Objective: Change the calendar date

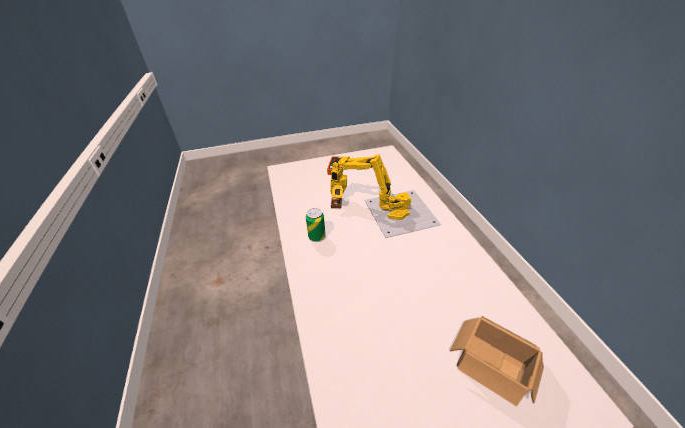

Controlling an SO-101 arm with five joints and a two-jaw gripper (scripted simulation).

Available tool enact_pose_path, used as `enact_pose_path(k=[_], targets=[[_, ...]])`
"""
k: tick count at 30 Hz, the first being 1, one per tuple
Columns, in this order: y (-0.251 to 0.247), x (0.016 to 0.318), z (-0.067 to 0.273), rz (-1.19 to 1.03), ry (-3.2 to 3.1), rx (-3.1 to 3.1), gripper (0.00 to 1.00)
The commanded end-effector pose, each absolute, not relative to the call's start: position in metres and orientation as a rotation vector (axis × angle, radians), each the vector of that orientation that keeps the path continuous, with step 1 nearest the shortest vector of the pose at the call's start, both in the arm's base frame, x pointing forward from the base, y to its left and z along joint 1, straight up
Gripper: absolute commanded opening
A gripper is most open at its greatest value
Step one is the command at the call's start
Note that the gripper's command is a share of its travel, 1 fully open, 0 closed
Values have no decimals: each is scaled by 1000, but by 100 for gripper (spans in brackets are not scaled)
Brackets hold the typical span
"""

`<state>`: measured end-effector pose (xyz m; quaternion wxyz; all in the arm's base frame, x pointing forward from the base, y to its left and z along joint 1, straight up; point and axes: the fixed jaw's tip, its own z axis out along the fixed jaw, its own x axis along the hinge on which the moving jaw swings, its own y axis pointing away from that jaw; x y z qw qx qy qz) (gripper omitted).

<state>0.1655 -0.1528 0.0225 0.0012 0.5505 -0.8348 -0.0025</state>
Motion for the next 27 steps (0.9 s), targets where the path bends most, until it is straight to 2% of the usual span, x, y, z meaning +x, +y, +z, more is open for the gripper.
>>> enact_pose_path(k=[1,16,27], targets=[[-152,166,23,-19,-2623,1723,16],[-152,166,23,-19,-2623,1723,1],[-152,166,23,-19,-2623,1723,0]])
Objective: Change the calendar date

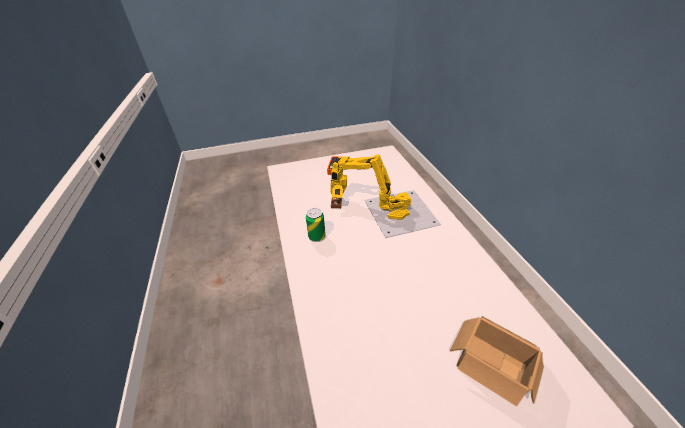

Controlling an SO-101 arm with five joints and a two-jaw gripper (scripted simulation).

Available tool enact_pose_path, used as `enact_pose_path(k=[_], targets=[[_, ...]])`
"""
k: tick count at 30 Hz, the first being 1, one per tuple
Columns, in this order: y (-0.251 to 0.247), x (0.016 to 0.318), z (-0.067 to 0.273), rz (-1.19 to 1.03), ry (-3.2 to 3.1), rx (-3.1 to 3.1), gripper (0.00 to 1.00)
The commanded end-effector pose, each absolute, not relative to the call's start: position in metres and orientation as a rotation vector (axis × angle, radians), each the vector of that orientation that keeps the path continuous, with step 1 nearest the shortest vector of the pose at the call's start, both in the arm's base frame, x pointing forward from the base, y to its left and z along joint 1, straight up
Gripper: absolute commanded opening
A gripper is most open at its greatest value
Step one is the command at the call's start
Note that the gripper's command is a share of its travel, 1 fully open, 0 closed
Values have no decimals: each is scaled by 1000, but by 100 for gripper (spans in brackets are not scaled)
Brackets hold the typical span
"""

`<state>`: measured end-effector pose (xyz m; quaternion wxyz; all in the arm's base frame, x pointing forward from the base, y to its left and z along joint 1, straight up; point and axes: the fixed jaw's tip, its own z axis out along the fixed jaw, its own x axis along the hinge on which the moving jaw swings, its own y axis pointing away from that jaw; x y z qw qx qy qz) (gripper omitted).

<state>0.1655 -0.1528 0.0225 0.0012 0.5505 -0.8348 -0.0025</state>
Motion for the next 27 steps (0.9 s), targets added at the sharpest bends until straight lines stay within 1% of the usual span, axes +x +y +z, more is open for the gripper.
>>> enact_pose_path(k=[1,27], targets=[[-152,166,23,-19,-2623,1723,0],[-152,167,29,-19,-2623,1722,0]])
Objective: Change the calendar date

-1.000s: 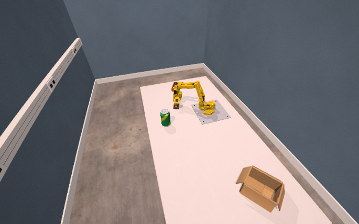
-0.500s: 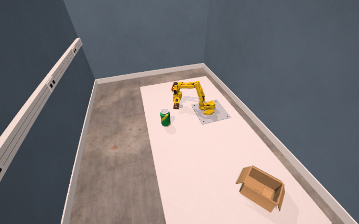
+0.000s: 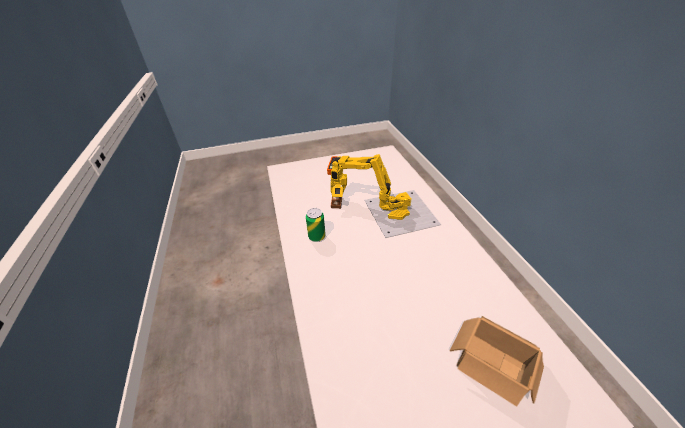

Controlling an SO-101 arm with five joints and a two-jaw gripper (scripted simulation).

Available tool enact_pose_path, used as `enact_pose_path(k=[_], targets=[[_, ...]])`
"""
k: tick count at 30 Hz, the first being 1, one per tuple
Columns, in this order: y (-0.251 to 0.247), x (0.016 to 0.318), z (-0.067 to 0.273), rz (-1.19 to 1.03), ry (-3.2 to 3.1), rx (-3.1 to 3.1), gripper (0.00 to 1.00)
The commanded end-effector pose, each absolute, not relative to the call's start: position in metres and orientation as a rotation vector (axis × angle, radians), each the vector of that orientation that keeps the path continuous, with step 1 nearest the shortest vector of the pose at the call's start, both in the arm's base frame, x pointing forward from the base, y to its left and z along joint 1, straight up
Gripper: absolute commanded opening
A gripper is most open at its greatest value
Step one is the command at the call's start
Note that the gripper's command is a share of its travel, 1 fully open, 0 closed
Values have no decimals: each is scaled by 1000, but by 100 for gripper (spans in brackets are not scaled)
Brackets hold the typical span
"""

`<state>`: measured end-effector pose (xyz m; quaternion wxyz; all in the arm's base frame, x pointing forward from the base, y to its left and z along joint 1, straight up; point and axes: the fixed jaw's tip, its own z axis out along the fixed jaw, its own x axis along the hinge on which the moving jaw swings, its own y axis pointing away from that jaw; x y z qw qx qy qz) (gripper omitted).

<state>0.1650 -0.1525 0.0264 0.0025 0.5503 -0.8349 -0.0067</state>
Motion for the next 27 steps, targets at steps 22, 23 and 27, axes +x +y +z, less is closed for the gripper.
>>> enact_pose_path(k=[22,23,27], targets=[[-152,167,32,-19,-2623,1722,0],[-152,167,32,-19,-2623,1722,0],[-152,167,33,-19,-2623,1722,0]])
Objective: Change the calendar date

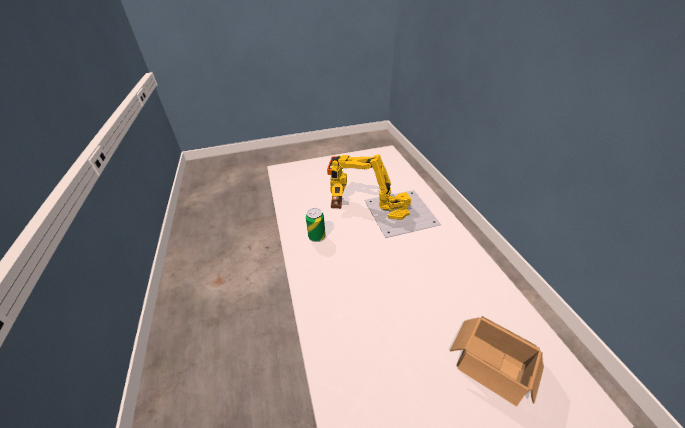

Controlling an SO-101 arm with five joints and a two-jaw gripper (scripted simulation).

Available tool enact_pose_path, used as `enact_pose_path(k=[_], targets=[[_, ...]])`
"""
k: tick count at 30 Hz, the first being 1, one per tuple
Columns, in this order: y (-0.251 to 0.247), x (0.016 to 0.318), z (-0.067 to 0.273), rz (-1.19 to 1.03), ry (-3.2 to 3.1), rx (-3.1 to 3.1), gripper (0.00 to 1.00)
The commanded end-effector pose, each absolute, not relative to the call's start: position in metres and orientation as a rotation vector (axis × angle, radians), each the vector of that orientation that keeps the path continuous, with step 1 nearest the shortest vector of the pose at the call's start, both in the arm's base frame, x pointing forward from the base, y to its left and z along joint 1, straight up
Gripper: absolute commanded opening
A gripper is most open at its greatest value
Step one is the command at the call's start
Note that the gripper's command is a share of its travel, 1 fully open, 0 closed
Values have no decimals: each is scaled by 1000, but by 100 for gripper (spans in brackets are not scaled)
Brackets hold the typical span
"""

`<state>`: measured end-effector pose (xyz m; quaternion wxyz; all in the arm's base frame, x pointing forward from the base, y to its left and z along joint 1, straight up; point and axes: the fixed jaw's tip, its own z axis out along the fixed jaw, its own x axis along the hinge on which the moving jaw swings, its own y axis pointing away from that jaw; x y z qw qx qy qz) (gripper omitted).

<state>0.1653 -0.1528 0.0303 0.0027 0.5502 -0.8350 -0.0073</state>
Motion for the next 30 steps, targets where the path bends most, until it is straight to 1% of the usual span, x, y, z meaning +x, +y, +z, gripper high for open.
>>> enact_pose_path(k=[1,17,30], targets=[[-152,167,33,-19,-2623,1722,0],[-152,167,37,-17,-2624,1723,0],[-152,167,58,7,-2627,1725,0]])
